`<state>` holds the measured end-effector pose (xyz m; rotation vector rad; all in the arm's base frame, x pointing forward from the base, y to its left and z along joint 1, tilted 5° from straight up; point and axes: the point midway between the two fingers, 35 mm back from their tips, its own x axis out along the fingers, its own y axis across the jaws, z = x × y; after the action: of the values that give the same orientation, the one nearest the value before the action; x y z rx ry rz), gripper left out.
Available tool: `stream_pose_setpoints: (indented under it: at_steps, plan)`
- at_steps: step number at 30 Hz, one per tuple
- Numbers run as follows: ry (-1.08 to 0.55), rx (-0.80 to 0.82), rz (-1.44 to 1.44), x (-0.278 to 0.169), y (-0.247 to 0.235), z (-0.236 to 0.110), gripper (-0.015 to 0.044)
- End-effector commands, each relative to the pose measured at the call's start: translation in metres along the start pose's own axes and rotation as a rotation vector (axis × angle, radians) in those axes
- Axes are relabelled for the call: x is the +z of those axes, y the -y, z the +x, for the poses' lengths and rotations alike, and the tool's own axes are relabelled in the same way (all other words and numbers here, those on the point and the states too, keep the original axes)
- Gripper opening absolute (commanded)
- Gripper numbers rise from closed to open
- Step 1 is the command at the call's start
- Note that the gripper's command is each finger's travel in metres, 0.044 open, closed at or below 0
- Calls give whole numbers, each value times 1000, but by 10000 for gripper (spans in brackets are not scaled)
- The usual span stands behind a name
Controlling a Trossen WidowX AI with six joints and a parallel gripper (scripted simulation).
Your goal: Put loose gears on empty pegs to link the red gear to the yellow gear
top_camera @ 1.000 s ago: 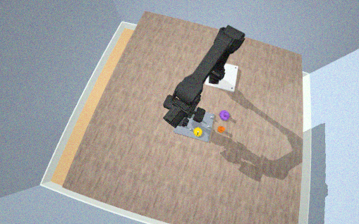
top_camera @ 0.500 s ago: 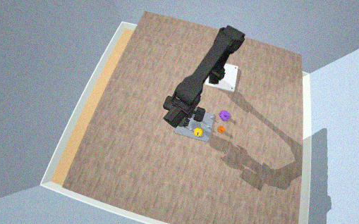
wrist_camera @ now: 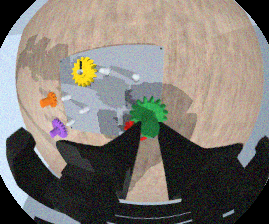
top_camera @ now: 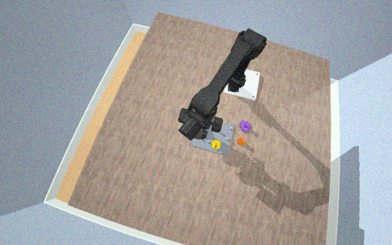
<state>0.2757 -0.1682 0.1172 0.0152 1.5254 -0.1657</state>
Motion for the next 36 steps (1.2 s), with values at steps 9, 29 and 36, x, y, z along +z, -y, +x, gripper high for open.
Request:
stream_pose_setpoints:
  at_steps: [9, 29, 36]
  plan:
    - [-1, 5, 206, -1, -2, 19, 0]
    - [-1, 5, 134, 0, -2, 20, 0]
    - [-1, 5, -9, -1, -1, 21, 0]
